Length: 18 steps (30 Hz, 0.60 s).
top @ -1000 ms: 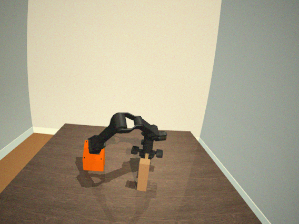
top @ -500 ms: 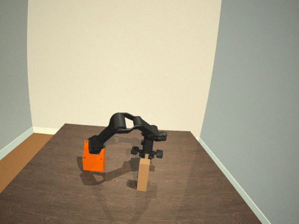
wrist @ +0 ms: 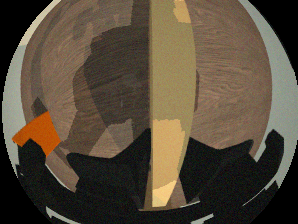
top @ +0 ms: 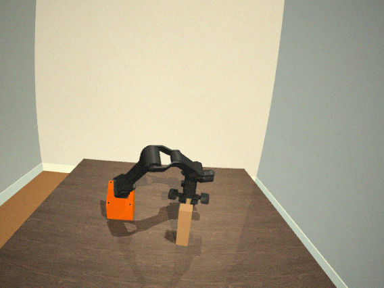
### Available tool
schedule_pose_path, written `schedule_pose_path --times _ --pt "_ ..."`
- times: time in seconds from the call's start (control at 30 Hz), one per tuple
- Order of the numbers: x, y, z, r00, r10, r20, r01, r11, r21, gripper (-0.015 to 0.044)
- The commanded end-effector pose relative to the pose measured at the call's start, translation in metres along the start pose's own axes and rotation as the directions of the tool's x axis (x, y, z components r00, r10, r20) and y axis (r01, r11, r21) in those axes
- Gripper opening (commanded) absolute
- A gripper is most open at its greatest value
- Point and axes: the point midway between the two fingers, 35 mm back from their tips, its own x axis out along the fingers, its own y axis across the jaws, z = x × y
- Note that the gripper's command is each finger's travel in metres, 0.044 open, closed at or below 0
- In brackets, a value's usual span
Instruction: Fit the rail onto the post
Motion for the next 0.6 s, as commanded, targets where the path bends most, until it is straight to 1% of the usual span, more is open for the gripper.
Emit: schedule_pose_path --times 0.0,0.57 --pt "-0.0009 -0.0006 -0.0015 1.0 -0.004 0.002 0.004 1.0 -0.001 0.0" --pt "-0.0021 -0.0003 -0.0067 1.0 -0.004 0.002 0.004 1.0 -0.001 0.0"
